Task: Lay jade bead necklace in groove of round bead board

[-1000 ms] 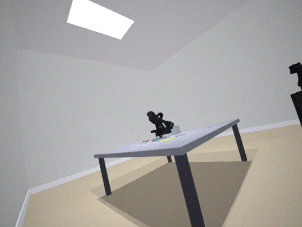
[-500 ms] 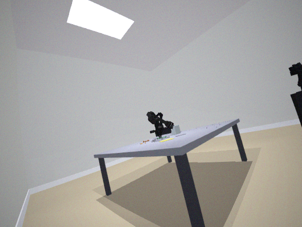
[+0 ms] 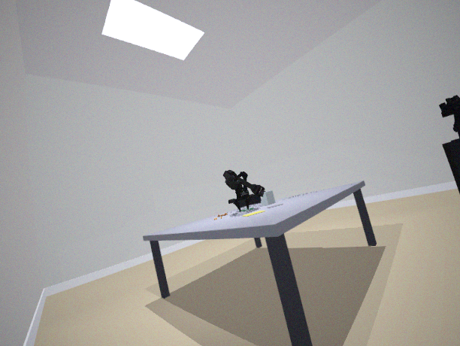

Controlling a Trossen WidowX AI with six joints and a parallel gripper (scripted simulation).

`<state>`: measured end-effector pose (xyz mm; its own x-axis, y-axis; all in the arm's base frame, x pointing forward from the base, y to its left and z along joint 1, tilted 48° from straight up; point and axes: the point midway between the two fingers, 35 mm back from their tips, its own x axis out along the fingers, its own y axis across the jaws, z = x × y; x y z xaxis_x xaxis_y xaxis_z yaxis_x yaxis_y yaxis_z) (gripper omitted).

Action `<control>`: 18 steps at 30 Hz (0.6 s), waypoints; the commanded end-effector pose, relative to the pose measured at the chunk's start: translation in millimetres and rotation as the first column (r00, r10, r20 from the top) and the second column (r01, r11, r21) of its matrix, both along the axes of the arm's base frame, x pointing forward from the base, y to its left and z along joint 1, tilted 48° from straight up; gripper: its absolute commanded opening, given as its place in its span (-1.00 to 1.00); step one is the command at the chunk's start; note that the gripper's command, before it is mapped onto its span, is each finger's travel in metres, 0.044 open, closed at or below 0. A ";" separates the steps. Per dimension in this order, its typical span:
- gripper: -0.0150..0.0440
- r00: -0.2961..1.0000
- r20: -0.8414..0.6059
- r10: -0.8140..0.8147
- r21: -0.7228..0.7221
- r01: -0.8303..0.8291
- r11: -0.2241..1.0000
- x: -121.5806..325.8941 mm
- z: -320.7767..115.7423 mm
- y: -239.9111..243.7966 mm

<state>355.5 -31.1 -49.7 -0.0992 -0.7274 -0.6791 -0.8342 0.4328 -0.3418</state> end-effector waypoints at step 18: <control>1.00 1.000 -0.003 0.004 -0.002 -0.004 1.000 -0.5 3.6 3.3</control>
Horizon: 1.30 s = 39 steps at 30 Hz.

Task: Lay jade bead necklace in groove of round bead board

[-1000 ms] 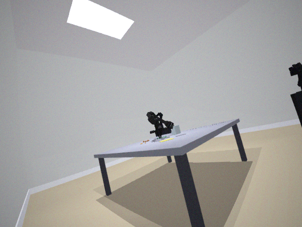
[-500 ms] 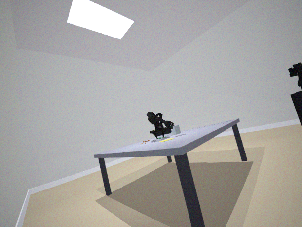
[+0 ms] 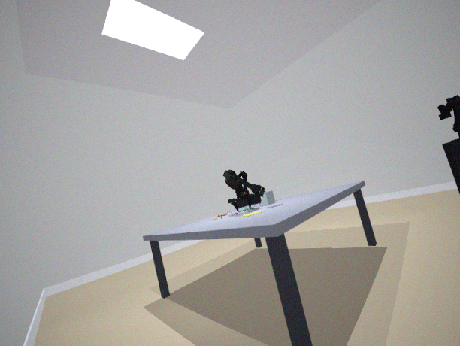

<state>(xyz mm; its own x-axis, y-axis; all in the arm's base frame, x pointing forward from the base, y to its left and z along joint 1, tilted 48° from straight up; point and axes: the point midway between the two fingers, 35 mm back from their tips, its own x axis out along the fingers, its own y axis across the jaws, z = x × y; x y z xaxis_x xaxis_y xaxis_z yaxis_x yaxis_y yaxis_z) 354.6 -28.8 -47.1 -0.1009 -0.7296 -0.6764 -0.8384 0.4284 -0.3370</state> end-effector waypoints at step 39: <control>-0.08 -0.431 0.750 -0.502 0.625 0.710 0.324 -0.1 17.8 24.1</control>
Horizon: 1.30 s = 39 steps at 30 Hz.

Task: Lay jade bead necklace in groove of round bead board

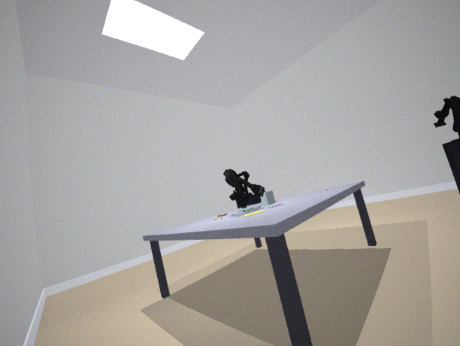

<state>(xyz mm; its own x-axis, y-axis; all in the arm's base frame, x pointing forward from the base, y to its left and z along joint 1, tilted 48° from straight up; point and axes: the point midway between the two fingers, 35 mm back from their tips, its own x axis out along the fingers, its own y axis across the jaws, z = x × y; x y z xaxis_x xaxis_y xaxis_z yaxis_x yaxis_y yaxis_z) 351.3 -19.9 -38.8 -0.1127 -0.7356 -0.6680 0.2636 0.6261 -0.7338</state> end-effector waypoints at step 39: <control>-0.08 0.469 0.690 -0.552 0.183 0.625 0.759 2.3 -1.6 4.3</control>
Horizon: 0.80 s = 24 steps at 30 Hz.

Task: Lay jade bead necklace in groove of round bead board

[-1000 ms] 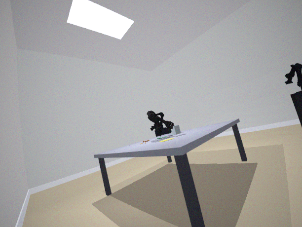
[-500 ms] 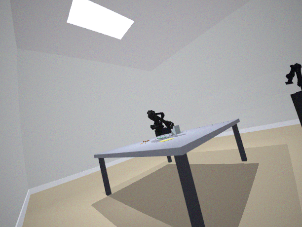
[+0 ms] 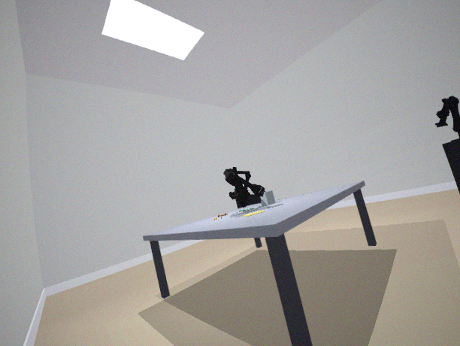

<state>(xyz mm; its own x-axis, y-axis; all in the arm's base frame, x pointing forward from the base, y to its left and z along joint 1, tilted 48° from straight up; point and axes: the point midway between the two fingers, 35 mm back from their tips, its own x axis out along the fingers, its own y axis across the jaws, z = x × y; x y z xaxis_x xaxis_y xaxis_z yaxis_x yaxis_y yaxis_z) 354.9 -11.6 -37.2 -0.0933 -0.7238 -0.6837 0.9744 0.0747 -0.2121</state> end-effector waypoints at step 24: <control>-0.49 1.000 -0.006 -0.005 -0.005 0.005 1.000 -3.9 -14.9 -18.5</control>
